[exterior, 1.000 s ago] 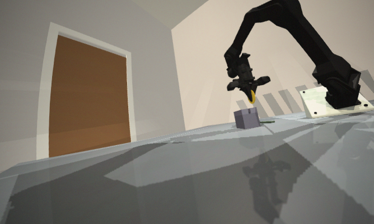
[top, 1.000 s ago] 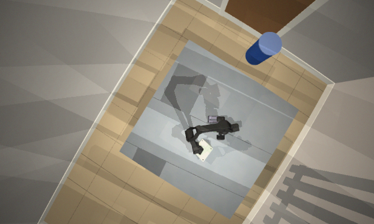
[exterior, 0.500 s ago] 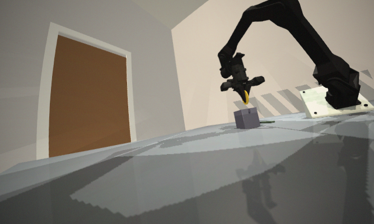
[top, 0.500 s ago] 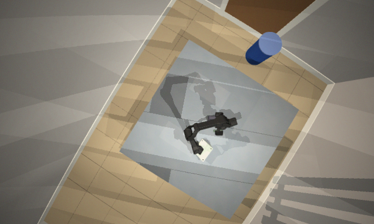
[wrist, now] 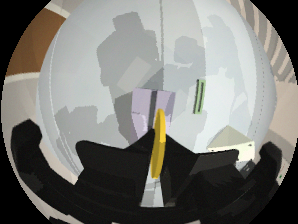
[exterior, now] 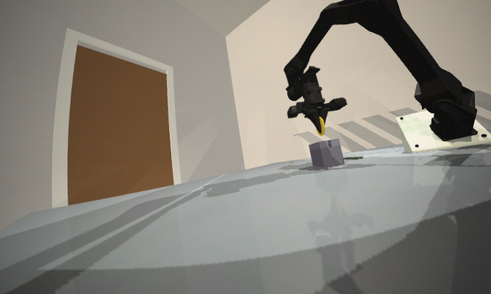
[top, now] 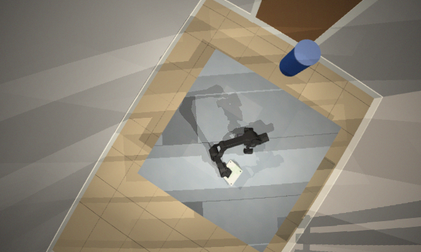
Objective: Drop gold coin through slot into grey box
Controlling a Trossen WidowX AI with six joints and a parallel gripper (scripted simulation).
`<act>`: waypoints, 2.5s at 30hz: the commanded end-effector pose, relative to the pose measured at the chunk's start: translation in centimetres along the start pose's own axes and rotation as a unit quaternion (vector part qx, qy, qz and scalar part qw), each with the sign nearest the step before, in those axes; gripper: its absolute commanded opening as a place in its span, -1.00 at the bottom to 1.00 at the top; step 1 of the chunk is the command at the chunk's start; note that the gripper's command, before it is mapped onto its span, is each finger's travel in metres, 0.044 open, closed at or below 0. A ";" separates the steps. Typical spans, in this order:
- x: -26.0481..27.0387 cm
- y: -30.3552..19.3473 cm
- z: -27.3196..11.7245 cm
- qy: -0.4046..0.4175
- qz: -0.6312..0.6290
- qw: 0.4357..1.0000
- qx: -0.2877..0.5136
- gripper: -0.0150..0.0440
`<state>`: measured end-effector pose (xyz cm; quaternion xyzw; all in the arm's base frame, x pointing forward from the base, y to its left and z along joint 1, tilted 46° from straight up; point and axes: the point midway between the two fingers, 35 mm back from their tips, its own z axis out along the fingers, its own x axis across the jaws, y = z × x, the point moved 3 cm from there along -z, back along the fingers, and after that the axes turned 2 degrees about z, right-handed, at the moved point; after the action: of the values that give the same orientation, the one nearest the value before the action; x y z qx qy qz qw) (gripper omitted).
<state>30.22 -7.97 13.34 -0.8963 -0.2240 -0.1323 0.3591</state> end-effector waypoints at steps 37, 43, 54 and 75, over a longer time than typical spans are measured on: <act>0.6 -0.5 0.0 -0.002 0.000 1.000 -0.001 -0.49; 0.6 -0.4 0.3 -0.002 0.000 1.000 -0.001 -0.49; 0.6 -0.4 0.8 -0.001 0.002 1.000 -0.001 -0.49; 0.6 -0.4 1.7 -0.001 0.001 1.000 -0.001 -0.49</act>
<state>30.60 -6.53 12.75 -0.8975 -0.2245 -0.1308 0.3562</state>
